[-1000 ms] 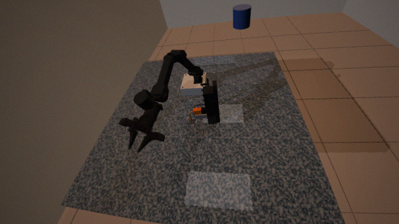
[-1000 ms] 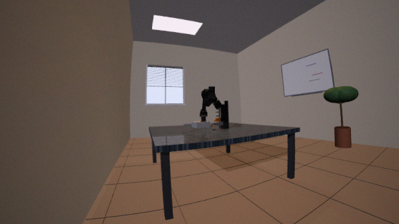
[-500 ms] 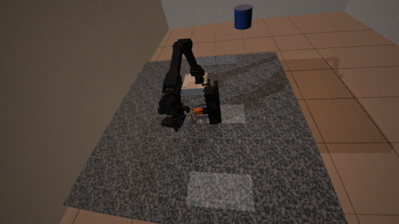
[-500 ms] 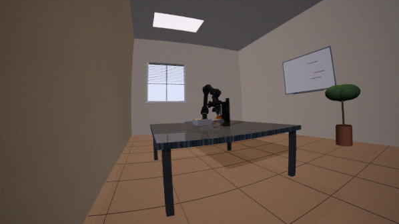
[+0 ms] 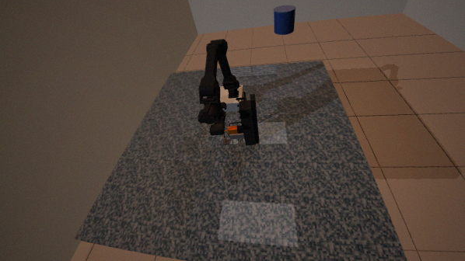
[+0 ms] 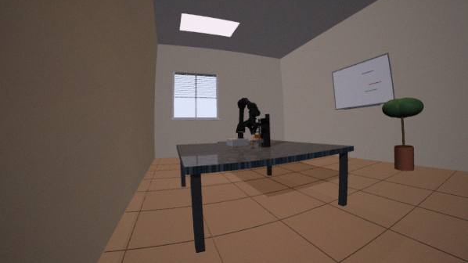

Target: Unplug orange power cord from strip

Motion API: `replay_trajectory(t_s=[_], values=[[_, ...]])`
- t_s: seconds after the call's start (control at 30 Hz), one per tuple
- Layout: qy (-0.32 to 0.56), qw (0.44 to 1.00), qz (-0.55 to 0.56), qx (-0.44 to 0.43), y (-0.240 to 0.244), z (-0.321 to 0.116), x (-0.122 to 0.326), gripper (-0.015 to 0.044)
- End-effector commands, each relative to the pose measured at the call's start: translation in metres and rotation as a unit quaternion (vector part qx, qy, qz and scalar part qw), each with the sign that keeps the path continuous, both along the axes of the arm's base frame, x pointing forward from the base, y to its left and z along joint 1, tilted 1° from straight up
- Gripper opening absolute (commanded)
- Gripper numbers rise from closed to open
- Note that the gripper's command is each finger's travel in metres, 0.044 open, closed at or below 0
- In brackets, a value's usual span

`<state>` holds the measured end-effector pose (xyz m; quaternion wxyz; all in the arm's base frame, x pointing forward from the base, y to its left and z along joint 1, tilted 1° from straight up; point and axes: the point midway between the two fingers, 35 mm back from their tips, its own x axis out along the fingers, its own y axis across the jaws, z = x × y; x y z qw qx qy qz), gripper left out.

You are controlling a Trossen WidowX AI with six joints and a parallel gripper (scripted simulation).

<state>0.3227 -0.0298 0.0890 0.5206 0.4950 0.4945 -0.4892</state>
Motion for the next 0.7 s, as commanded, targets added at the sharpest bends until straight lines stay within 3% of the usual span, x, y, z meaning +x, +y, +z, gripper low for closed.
replay_trajectory(t_s=[0.0,0.67], values=[[0.003,1.000,0.003,0.003,0.003,0.000,-0.001,0.0160],[0.003,1.000,0.003,0.004,0.036,-0.001,-0.003,0.0160]])
